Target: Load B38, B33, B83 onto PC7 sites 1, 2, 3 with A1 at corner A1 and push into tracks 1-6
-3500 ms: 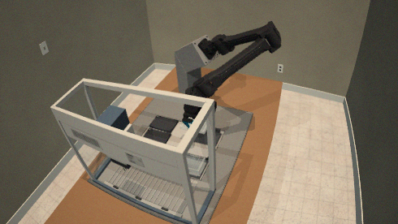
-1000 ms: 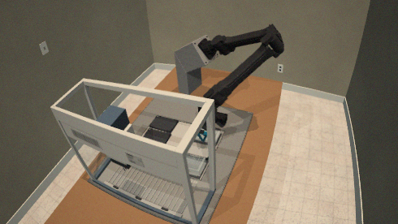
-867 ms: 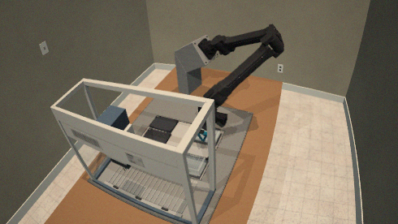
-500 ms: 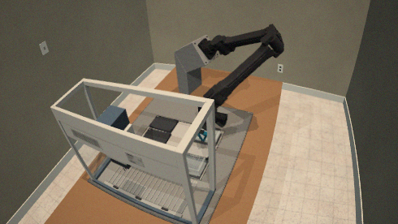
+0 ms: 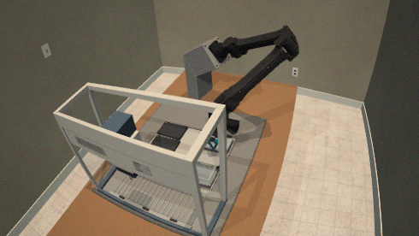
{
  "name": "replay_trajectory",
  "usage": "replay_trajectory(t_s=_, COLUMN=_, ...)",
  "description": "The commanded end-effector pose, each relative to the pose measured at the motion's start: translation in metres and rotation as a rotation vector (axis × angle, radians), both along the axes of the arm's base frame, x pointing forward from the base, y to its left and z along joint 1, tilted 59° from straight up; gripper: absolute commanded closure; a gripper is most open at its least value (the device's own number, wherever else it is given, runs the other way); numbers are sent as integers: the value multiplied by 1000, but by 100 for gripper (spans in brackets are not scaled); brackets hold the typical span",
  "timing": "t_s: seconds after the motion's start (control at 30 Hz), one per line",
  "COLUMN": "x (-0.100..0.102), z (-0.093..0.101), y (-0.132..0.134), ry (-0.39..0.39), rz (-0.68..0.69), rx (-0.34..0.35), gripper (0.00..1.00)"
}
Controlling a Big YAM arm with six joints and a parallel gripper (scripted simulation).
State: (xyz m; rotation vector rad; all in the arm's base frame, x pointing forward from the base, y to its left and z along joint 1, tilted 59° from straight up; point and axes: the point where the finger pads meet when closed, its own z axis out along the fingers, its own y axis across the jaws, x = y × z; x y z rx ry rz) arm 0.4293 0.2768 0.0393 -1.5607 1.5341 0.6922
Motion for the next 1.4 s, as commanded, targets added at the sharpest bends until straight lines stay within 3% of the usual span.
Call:
replay_trajectory(t_s=0.0, x=0, z=0, y=6, ry=-1, rz=3, rx=5, gripper=100)
replay_trajectory(t_s=1.37, x=-1, z=-6, y=11, ry=2, rz=2, rx=4, gripper=100)
